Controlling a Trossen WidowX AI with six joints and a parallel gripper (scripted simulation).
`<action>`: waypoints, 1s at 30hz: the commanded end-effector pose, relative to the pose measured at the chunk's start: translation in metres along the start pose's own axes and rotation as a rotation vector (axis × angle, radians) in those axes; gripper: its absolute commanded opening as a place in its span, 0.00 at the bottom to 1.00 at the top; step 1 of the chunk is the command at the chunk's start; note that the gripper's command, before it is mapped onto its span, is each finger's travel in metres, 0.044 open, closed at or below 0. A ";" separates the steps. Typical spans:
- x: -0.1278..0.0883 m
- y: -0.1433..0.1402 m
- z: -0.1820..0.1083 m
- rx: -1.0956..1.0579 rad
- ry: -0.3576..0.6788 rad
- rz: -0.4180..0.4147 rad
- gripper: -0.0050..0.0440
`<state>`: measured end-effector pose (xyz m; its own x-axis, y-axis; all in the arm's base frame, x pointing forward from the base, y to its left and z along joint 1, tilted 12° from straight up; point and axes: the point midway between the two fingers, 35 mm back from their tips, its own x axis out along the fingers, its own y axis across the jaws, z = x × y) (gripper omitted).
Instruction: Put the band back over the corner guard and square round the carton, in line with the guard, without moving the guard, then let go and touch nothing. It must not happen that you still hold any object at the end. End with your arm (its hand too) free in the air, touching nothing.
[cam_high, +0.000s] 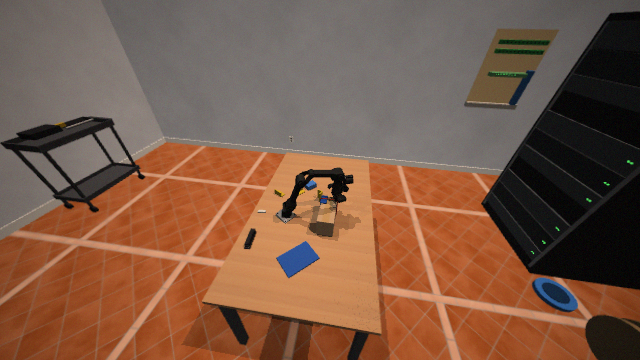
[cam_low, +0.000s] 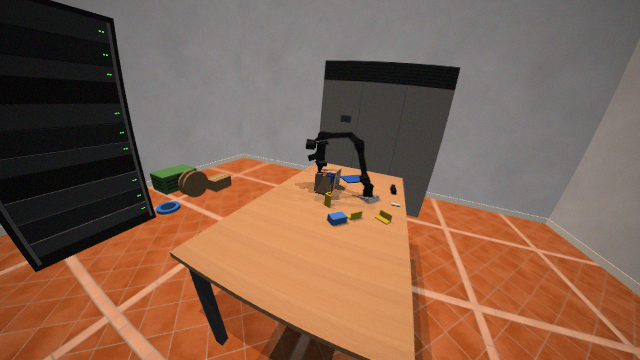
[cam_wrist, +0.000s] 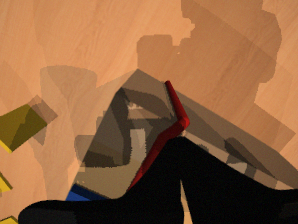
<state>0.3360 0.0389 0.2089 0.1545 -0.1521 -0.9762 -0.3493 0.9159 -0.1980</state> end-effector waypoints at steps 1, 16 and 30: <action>-0.023 0.000 0.001 -0.017 -0.020 0.000 0.10; -0.037 0.000 -0.001 -0.020 -0.030 -0.005 0.10; -0.037 0.000 -0.001 -0.020 -0.030 -0.005 0.49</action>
<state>0.3294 0.0439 0.2447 0.1833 -0.1452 -0.9723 -0.3672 0.9073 -0.2047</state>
